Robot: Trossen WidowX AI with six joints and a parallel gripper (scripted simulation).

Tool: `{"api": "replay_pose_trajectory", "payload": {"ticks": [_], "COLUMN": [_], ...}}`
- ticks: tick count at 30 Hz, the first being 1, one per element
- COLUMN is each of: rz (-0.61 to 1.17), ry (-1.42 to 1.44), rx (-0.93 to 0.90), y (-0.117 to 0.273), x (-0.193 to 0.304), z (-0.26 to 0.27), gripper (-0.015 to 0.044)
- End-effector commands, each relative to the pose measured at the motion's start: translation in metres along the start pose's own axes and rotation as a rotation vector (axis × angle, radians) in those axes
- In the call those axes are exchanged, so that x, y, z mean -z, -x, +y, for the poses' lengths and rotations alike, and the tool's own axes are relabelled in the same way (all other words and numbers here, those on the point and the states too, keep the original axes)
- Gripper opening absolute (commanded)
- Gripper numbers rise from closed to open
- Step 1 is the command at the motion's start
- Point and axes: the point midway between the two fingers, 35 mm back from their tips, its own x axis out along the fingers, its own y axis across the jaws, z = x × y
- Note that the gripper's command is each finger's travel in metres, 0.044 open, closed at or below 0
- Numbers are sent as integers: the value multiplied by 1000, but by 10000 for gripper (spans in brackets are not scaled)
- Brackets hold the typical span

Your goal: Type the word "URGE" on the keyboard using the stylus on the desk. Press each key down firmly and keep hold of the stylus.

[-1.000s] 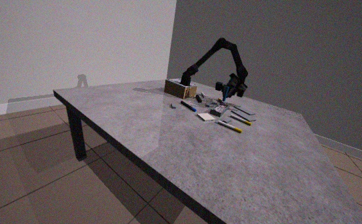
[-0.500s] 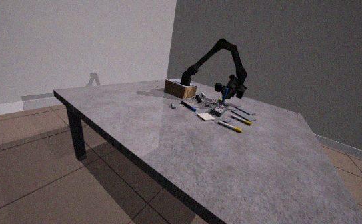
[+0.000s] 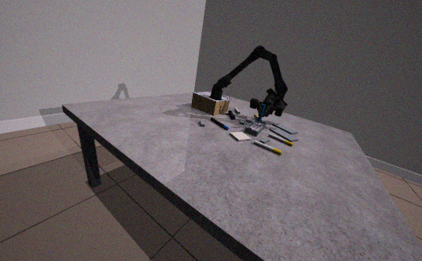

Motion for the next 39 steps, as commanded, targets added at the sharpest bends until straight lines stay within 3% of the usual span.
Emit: {"api": "replay_pose_trajectory", "payload": {"ticks": [1, 22, 32, 39], "rz": [4, 4, 4, -1], "ry": [5, 5, 5, -4], "rx": [4, 4, 4, 3], "y": [-1, -4, 15, 14], "x": [-2, -6, 26, 24], "z": [0, 0, -1, -1], "gripper": [81, 81, 81, 64]}}
